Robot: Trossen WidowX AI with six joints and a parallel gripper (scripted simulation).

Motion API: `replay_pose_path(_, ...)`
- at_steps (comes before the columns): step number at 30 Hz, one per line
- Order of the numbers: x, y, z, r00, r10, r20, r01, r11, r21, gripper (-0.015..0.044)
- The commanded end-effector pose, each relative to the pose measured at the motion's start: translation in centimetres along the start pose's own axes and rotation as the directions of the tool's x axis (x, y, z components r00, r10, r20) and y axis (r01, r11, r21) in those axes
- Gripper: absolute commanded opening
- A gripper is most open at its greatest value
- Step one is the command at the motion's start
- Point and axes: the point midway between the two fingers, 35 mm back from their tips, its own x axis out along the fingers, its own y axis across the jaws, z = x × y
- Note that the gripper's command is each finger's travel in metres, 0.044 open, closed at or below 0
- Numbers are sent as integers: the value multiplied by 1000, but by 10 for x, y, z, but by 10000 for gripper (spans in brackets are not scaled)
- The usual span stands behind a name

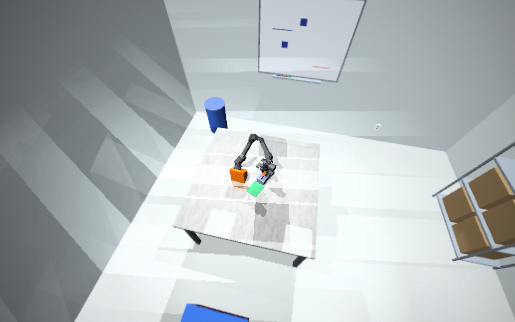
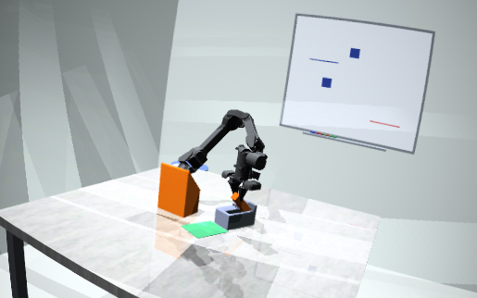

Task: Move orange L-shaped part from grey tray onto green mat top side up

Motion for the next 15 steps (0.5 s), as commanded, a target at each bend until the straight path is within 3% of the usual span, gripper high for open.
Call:
replay_pose_path(1, -7, -1, 2, 1000, -5, 6, 5, 1000, -4, 0)
replay_pose_path(15, -29, -1, 1, 1000, -5, 5, 5, 1000, -4, 0)
